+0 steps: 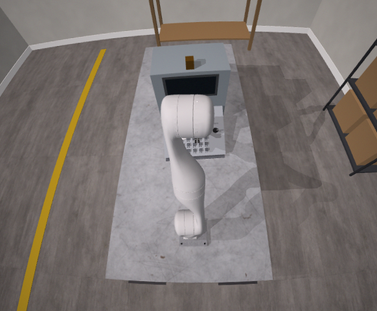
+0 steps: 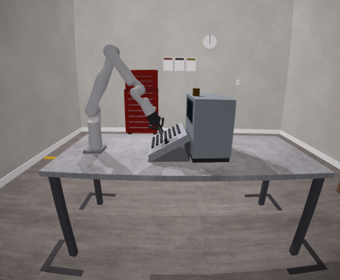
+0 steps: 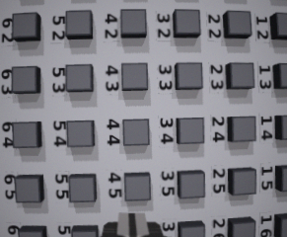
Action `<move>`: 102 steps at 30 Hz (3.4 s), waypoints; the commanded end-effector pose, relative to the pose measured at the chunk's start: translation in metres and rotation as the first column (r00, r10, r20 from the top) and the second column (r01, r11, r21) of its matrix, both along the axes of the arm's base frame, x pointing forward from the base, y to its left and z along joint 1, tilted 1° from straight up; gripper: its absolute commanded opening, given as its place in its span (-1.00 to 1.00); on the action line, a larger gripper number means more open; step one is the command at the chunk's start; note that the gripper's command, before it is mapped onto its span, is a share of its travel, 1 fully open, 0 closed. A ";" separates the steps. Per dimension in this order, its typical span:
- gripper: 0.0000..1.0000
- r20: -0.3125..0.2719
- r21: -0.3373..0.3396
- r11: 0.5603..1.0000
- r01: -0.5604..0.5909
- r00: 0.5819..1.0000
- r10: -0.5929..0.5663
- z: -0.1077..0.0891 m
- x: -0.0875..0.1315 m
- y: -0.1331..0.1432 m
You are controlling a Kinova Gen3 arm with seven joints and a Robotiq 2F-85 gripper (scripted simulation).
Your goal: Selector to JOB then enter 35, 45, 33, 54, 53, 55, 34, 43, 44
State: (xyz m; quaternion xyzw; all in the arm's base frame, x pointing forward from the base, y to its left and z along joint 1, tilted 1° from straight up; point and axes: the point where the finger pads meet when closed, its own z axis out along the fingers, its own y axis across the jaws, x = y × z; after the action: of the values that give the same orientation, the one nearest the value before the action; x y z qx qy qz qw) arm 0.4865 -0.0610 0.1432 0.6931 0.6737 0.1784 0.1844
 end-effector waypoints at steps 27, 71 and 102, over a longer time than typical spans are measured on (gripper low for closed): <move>-0.80 -0.004 -0.011 0.999 -0.032 0.999 0.032 -0.017 0.017 0.015; -0.80 -0.001 -0.011 0.999 -0.031 1.000 0.031 -0.023 0.021 0.014; -0.80 -0.004 -0.011 0.999 -0.032 0.999 0.032 -0.027 0.022 0.015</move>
State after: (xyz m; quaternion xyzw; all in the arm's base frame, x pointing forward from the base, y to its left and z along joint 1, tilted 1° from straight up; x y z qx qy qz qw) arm 0.5064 -0.0448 0.1168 0.6839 0.6841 0.1770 0.1815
